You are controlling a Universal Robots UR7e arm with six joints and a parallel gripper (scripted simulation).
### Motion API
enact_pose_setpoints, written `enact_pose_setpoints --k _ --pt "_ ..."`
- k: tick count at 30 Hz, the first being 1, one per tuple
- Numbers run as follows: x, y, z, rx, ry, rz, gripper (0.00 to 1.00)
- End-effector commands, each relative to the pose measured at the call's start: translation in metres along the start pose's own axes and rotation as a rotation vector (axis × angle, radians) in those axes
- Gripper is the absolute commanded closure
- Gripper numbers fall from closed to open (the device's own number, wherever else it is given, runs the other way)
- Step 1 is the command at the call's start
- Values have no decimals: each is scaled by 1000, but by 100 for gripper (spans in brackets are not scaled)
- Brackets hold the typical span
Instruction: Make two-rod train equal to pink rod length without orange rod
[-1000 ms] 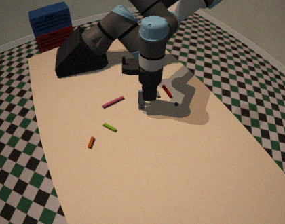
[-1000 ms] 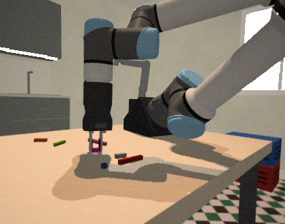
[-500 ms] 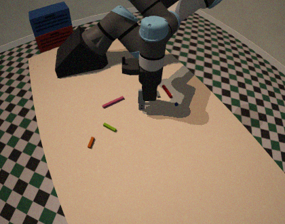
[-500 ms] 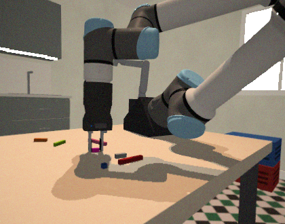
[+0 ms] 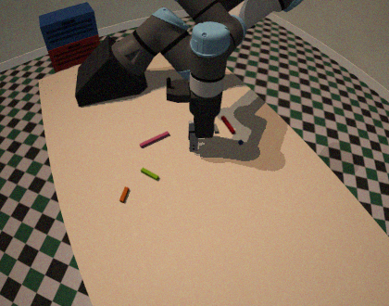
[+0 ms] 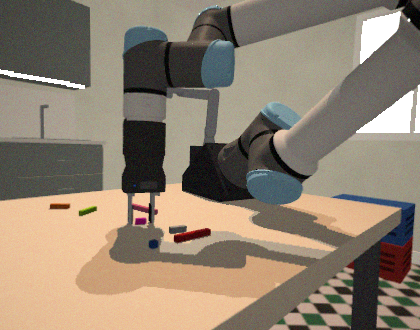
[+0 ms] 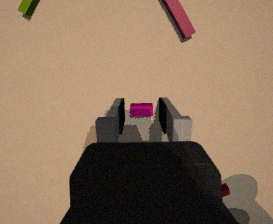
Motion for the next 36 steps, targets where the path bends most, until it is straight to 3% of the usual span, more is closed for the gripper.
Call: enact_pose_setpoints --k 1,11,25,34,35,36 --pt "0 0 0 -2 0 -1 30" --pt "15 0 -1 1 -5 1 30" --pt "83 0 -1 1 -4 1 30" --pt "92 0 -1 1 -4 1 30" --pt "92 0 -1 0 -4 1 0" --pt "92 0 -1 0 -4 1 0"
Point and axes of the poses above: the point where the finger pads meet when closed, its own x axis back along the fingers, its own z axis across the jaws, y = z × x, the point moved 6 cm from there along x, back along the fingers, and after that the axes turned 8 degrees about -x, right-handed, at the moved point
